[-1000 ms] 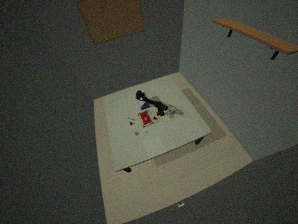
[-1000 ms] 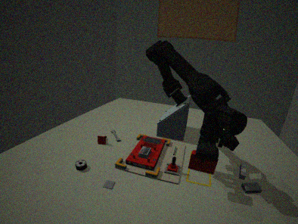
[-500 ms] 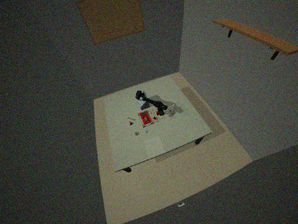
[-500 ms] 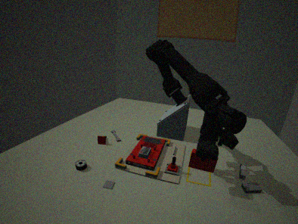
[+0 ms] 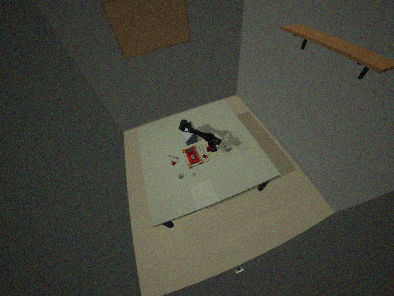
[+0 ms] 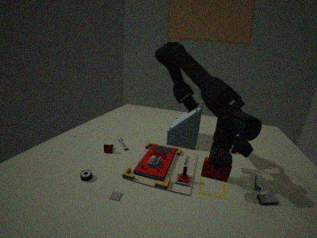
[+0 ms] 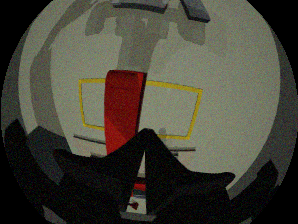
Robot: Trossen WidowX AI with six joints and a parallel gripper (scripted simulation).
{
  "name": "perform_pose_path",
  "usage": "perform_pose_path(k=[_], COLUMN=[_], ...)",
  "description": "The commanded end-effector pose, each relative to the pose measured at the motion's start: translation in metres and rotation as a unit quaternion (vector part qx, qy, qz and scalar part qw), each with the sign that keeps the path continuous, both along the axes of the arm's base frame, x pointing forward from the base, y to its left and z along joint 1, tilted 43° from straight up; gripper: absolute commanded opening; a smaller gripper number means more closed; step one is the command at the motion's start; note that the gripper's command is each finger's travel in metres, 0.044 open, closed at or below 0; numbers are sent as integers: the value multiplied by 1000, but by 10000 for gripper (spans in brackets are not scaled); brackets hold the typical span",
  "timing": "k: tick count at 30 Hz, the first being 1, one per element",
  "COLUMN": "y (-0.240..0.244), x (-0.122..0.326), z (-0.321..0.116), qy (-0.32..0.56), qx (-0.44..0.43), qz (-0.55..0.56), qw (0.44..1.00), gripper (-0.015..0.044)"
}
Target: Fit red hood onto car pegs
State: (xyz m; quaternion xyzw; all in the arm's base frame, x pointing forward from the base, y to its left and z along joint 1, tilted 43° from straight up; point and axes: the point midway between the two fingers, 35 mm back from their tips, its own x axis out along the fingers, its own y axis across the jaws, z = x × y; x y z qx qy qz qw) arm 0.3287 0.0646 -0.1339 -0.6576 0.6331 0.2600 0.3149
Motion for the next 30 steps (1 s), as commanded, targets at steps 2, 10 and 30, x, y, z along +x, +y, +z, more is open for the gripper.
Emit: perform_pose_path(k=[2, 10, 30], y=[-1, -2, 7], x=[-6, -11, -16], z=[-1, -2, 7], qy=[3, 3, 4], qx=[0, 0, 0], qz=[-2, -2, -1], qw=[1000, 1000, 1000], gripper=[0, 0, 0])
